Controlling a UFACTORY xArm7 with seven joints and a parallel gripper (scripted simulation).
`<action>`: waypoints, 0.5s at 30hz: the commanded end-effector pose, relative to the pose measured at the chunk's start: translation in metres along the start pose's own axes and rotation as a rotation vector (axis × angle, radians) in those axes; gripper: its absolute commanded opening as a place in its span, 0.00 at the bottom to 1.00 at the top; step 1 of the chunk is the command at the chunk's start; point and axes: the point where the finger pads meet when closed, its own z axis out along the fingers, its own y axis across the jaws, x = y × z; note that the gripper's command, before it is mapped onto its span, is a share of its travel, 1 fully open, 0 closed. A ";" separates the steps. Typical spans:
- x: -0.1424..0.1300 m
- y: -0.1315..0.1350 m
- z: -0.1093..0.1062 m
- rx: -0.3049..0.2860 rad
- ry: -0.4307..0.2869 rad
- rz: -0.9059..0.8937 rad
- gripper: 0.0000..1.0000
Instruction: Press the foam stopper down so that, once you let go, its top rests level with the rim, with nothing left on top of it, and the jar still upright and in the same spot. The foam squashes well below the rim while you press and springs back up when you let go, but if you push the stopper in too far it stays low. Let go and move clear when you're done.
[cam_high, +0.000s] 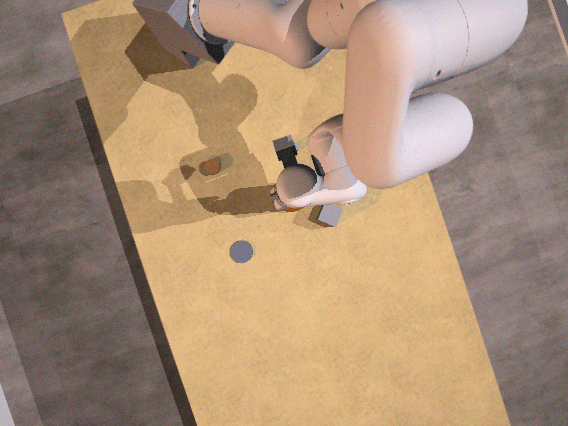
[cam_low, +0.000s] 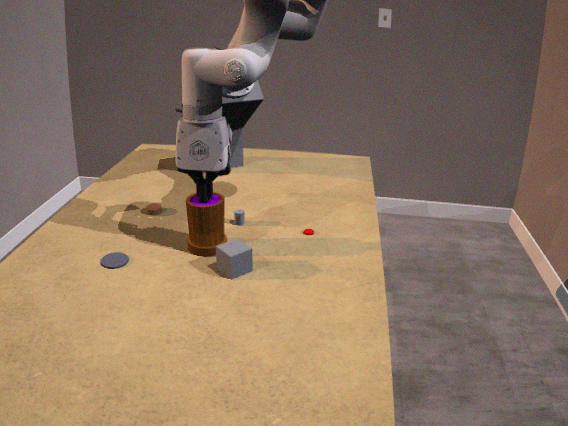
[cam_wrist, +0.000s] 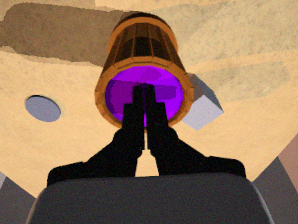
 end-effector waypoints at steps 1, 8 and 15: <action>-0.001 0.000 0.002 0.000 -0.002 0.000 0.00; -0.001 0.000 0.005 0.000 -0.002 0.000 0.00; -0.001 0.000 0.006 0.000 -0.002 0.000 0.00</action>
